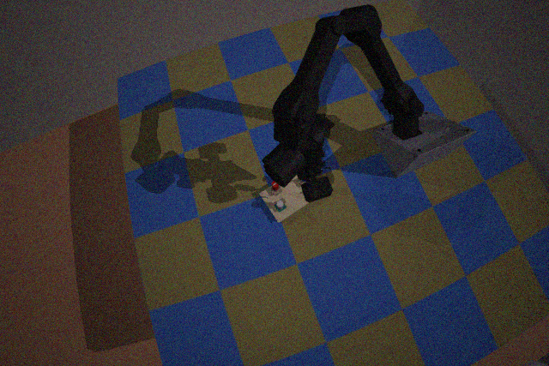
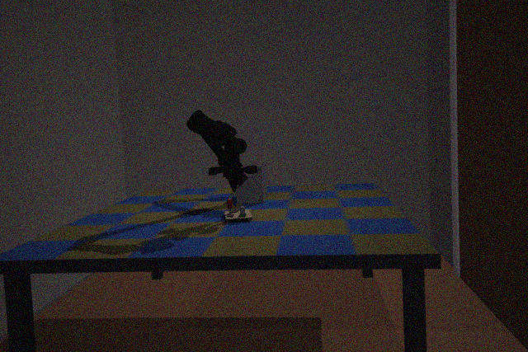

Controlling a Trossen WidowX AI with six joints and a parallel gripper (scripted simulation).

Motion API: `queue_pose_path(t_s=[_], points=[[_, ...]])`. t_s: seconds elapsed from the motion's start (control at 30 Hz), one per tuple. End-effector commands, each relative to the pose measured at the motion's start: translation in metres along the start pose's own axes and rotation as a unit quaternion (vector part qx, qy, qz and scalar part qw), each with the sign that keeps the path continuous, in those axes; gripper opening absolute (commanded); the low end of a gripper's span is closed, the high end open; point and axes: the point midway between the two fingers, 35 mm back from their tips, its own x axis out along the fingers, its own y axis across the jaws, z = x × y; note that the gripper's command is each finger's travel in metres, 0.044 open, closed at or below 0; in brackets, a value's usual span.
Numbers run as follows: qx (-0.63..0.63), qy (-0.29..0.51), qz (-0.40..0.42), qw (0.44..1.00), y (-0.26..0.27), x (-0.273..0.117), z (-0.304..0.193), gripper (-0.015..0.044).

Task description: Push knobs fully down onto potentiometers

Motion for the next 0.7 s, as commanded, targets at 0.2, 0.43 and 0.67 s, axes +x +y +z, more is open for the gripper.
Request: queue_pose_path(t_s=[0.2, 0.43, 0.67], points=[[-0.004, 0.001, -0.004, 1.0, -0.0005, 0.0143, -0.0016, 0.0], [-0.004, 0.001, -0.004, 1.0, -0.0005, 0.013, -0.0016, 0.0], [-0.004, 0.001, -0.004, 1.0, -0.0005, 0.0148, -0.0016, 0.0]])
